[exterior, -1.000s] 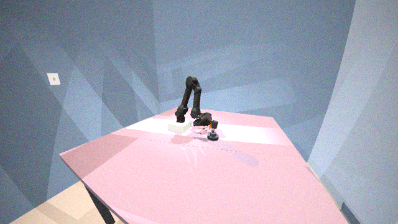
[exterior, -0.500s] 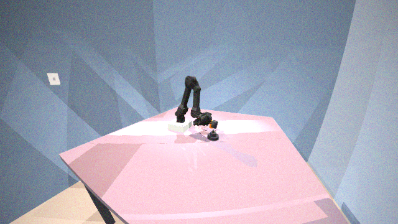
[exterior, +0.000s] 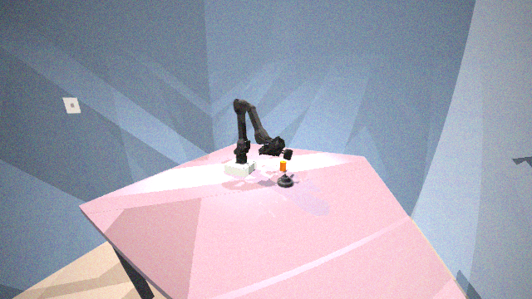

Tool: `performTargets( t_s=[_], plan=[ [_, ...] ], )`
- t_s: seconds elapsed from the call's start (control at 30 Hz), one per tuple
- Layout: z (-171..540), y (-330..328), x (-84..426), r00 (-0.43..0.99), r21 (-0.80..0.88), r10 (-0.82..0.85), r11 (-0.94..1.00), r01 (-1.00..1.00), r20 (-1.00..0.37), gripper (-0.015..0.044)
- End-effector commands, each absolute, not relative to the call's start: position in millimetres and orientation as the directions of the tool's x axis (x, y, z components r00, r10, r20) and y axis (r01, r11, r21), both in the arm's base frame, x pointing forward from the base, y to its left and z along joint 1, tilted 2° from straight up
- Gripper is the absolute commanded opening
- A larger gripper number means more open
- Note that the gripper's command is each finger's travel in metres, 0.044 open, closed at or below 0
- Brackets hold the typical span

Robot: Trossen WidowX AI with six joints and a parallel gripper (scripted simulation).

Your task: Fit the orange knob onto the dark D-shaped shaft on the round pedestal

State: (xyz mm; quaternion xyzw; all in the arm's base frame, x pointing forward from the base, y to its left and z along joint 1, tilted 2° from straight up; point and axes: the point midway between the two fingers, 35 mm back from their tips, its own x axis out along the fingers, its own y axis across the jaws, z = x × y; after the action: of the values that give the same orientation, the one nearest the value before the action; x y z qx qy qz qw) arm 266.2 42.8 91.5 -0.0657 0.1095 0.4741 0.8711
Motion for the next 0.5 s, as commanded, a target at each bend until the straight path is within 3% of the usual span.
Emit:
performTargets(
  t_s=[0.0,0.27,0.47],
  plan=[
    [89.1,47.5,281.3,0.499,0.031,0.773,0.553,-0.833,-0.392,0.044],
    [87.9,60.2,289.5,0.236,0.076,0.432,0.592,-0.802,-0.87,0.044],
    [123.7,52.8,268.0,0.069,-0.039,0.035,0.539,-0.841,-0.997,0.044]
  ],
)
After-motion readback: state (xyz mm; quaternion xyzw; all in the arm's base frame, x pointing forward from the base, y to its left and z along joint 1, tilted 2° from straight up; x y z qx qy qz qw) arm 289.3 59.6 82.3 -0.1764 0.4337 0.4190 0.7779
